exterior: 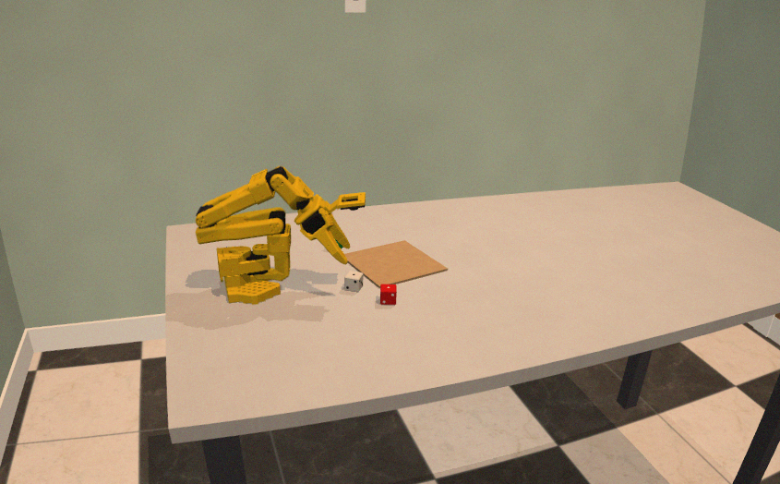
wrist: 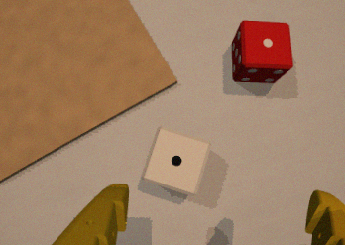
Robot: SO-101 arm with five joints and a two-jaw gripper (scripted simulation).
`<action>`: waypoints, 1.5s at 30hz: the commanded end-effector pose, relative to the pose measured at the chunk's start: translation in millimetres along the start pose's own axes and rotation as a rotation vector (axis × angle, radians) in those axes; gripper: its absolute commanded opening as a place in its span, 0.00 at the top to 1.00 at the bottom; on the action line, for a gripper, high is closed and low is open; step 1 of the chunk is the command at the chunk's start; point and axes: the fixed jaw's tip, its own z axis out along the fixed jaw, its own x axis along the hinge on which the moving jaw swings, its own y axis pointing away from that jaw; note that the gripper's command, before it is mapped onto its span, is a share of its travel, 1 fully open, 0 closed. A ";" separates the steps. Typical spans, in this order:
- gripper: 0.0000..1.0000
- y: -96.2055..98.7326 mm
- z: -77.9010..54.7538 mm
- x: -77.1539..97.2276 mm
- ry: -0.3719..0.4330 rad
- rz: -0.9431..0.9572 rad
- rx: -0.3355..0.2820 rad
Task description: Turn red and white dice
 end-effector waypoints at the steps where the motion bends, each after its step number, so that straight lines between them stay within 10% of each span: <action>1: 0.69 1.0 -2.8 -3.7 -0.022 -0.009 -0.006; 45: 0.69 -19.3 -32.0 -47.2 0.128 -0.887 0.039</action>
